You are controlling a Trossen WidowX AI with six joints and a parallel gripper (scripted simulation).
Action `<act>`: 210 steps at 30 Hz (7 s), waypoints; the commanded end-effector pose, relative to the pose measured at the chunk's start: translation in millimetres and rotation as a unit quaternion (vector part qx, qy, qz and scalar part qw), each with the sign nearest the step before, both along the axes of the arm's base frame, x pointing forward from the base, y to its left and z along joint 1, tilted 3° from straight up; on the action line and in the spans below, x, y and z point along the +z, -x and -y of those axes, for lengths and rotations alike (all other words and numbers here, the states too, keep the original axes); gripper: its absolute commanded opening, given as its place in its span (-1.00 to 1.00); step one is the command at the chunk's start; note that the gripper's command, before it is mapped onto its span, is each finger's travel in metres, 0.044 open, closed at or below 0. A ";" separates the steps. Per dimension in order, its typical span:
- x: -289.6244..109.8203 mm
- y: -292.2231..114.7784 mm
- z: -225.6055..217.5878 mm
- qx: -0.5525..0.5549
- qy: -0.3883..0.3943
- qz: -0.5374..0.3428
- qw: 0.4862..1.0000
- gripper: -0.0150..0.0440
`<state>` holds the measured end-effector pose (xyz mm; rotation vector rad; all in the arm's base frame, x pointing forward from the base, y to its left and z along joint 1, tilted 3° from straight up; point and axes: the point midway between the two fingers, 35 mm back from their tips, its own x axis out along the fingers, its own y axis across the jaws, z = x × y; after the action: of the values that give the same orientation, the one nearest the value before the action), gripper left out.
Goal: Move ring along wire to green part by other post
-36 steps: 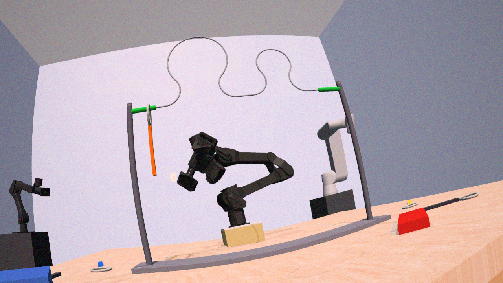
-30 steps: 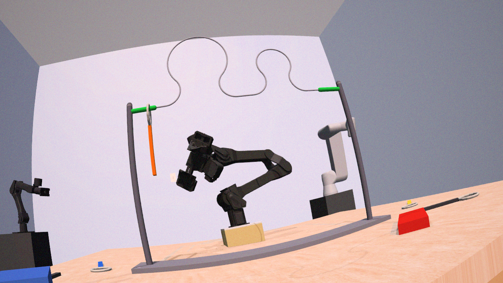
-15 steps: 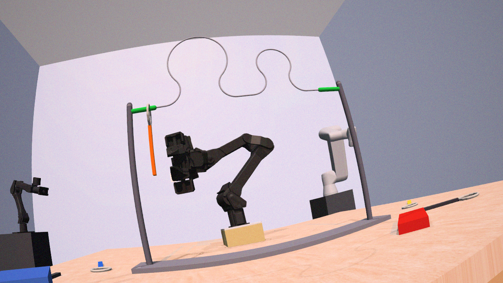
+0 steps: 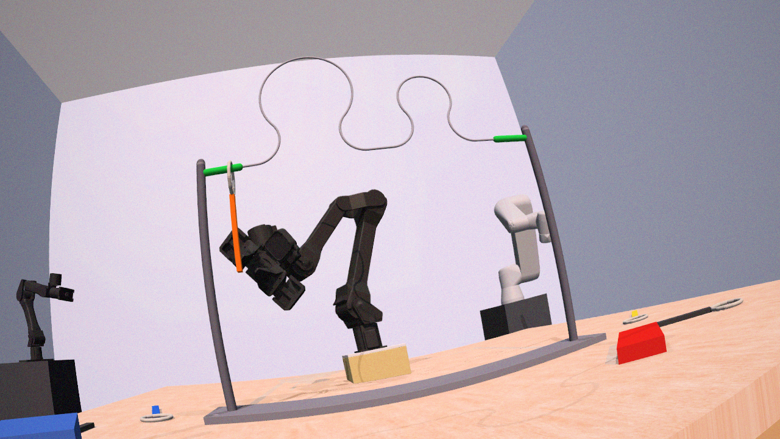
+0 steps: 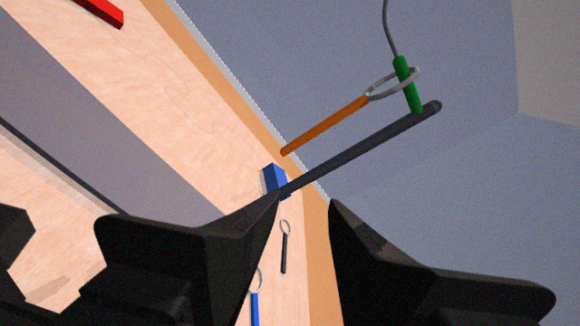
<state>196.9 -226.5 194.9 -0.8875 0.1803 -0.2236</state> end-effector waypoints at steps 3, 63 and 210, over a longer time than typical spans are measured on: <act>-18.4 -9.0 8.5 0.018 -0.133 0.039 0.990 0.05; -16.3 -106.6 24.1 0.060 -0.398 0.097 0.910 0.05; 0.3 -159.1 -60.8 0.052 -0.508 0.118 0.851 -1.00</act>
<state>355.1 -175.9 192.7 0.1429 0.0078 -0.1018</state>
